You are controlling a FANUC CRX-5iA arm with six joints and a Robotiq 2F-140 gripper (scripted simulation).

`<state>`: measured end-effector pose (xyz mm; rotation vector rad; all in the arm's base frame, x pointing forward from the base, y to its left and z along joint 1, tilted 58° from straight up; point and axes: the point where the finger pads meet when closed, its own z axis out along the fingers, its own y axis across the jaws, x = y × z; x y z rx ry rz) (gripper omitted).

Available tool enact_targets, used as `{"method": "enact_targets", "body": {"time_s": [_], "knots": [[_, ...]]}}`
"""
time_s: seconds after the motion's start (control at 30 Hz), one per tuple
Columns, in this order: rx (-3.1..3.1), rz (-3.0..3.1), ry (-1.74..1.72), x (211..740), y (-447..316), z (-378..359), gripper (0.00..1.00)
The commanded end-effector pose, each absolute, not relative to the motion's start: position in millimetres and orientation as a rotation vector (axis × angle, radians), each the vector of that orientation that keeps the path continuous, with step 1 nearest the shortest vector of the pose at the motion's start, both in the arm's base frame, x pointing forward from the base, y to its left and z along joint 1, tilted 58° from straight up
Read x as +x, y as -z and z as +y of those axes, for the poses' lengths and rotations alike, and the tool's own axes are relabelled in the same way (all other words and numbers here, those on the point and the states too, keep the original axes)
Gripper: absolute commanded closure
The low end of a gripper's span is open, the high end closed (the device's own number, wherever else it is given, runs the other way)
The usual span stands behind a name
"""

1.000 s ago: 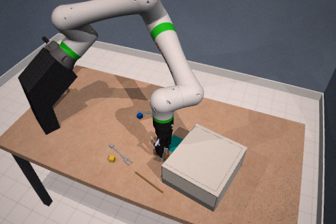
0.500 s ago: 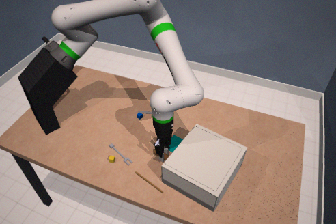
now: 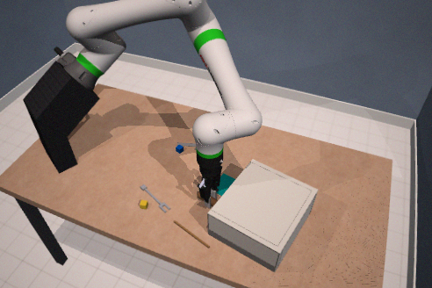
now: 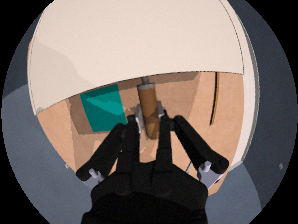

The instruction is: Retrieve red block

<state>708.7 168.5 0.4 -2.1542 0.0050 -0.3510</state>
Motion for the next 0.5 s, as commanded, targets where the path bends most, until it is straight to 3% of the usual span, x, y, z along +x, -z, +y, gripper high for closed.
{"method": "enact_targets", "body": {"time_s": [0.0,0.47], "knots": [[-2.154,0.005,0.351,708.8,-0.6,168.2,1.0],[-2.154,0.005,0.351,706.4,-16.0,179.2,1.0]]}}
